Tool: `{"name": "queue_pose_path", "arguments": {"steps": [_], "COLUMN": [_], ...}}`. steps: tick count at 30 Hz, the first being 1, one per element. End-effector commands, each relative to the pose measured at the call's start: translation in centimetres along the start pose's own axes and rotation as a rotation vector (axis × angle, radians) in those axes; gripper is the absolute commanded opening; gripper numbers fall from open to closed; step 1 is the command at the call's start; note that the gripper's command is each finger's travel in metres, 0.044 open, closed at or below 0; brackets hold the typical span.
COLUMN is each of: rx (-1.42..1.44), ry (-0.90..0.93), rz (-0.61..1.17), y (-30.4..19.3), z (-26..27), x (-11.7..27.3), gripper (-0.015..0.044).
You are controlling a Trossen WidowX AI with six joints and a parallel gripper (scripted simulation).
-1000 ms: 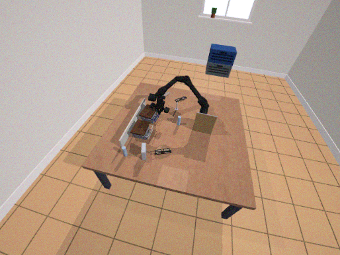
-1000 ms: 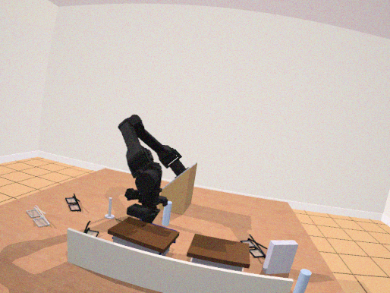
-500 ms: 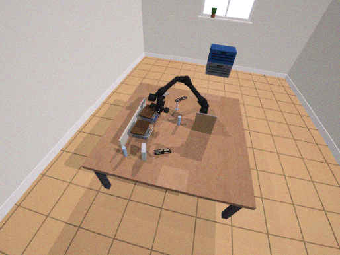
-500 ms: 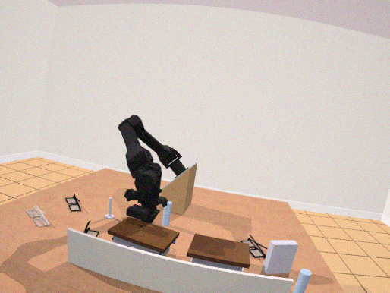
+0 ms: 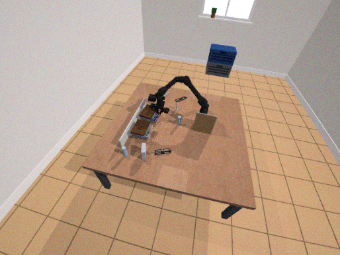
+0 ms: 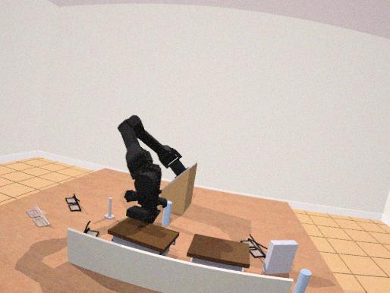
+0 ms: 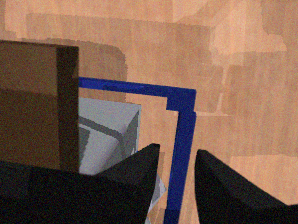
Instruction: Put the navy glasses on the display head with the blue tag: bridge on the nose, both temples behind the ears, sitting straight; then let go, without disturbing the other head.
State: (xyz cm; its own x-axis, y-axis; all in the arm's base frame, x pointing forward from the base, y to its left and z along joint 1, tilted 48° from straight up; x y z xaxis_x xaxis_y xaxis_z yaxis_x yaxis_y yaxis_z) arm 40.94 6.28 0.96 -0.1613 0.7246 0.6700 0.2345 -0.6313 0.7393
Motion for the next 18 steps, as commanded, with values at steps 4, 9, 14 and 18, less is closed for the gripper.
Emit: {"name": "queue_pose_path", "arguments": {"steps": [4, 9, 14, 18], "rx": [0.0, 0.001, 0.002, 0.002], "ry": [0.0, -0.025, -0.034, -0.034], "rz": [0.0, 0.01, 0.012, 0.012], "y": [0.0, 0.0, 0.1, 0.0], "z": [0.0, 0.4, 0.5, 0.1], "x": [0.0, 2.5, 3.4, 3.5], "gripper": [0.0107, 0.0107, 0.0107, 0.0107]}}
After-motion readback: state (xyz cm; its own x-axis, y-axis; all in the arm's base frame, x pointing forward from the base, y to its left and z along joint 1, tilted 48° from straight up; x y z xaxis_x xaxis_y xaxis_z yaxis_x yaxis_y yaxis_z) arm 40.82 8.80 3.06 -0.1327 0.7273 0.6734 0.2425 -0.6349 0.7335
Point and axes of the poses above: the point midway between the two fingers, 35 mm back from their tips, its own x axis back along the fingers, its own z axis across the jaws, y = z × x, the point moved 9 cm from there along x, back along the fingers, and after that the axes turned 14 degrees about x, right-handed, at the moved point
